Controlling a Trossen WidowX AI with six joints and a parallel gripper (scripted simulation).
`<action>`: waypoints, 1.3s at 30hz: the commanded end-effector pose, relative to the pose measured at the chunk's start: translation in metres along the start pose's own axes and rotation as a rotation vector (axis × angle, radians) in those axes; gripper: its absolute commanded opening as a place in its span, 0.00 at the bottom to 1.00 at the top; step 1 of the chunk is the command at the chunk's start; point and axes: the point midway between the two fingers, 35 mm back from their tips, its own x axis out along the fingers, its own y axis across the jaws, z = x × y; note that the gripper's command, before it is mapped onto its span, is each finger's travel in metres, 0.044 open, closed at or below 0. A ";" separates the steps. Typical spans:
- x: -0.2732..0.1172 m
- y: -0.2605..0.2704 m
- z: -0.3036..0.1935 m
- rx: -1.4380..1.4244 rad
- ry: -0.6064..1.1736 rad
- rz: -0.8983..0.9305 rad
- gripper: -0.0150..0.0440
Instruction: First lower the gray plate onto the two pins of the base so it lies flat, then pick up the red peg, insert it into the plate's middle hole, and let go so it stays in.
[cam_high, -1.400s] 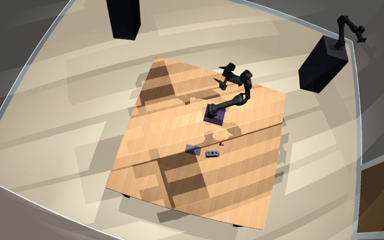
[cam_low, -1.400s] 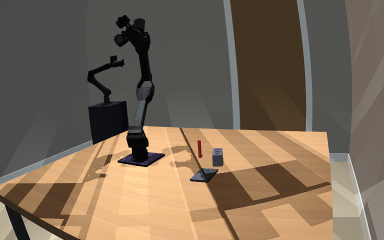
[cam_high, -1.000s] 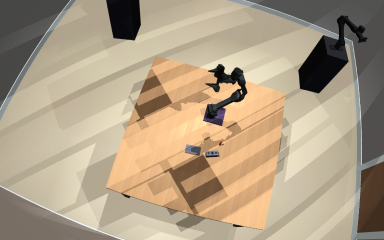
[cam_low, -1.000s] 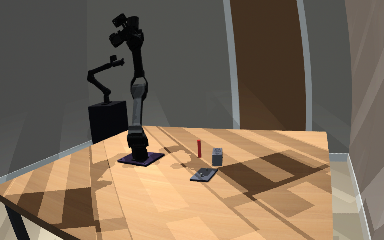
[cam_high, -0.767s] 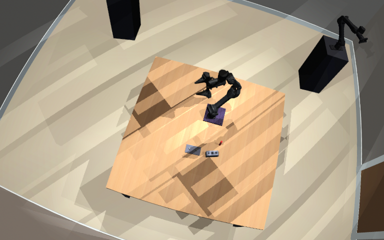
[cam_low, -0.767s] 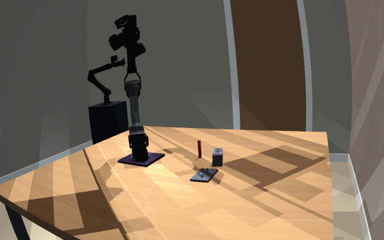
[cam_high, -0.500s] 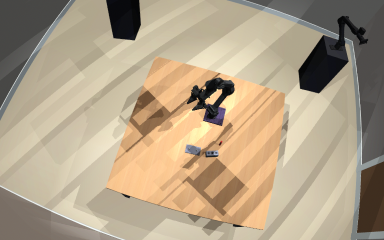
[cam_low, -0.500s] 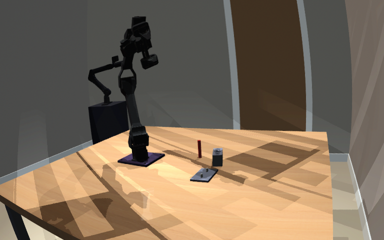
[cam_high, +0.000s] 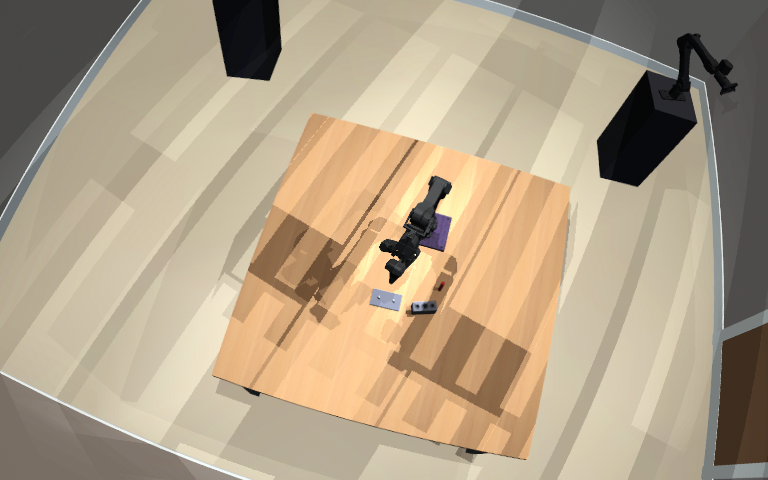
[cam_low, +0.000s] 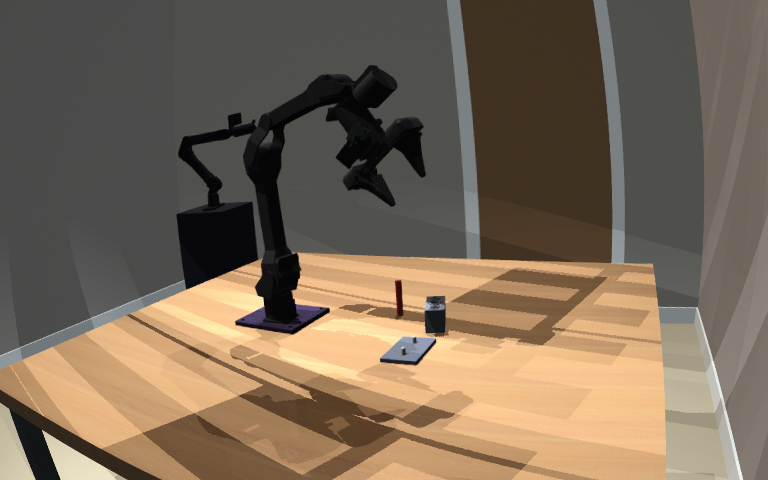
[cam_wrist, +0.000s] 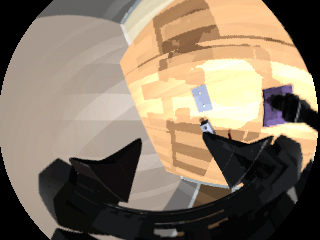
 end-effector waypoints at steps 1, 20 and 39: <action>0.028 -0.019 -0.026 -0.112 0.035 -0.127 1.00; 0.152 -0.155 -0.118 -0.592 0.111 -0.637 1.00; 0.182 -0.174 -0.117 -0.592 0.111 -0.637 1.00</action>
